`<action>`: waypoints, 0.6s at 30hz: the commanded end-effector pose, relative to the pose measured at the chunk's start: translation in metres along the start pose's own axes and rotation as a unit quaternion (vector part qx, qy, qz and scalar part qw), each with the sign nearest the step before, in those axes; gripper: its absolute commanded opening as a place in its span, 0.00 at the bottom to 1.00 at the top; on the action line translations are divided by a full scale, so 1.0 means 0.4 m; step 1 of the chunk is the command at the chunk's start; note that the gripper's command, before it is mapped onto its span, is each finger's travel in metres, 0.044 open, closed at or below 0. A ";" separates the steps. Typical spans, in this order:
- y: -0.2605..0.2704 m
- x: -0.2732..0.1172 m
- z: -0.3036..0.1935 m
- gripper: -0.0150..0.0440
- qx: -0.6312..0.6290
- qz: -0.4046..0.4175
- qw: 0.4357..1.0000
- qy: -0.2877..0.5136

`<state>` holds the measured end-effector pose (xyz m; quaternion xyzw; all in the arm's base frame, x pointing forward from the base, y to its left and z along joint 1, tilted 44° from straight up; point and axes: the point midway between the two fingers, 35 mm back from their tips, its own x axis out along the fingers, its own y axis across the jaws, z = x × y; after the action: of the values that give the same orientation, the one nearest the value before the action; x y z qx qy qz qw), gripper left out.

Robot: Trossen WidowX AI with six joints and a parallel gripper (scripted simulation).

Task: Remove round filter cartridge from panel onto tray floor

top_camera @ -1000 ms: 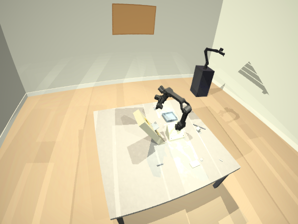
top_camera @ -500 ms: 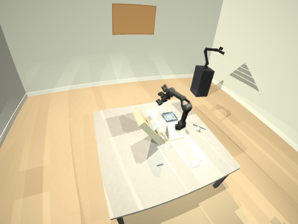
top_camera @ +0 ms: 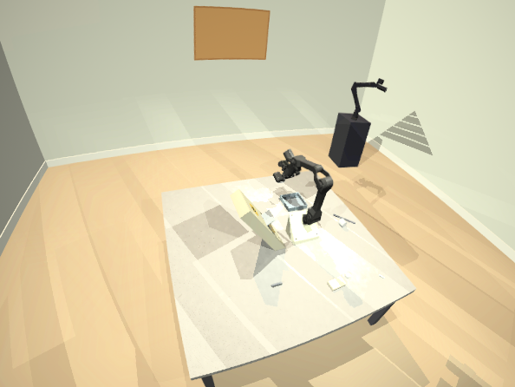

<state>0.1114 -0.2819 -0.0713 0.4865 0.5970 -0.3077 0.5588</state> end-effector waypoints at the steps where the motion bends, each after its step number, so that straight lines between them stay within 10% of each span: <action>1: -0.076 0.047 -0.030 0.25 0.048 -0.027 0.998 -0.001; 18: -0.291 0.195 -0.213 0.25 0.205 -0.117 0.972 0.009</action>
<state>-0.0073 -0.2348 -0.1451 0.5182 0.5834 -0.4619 0.4216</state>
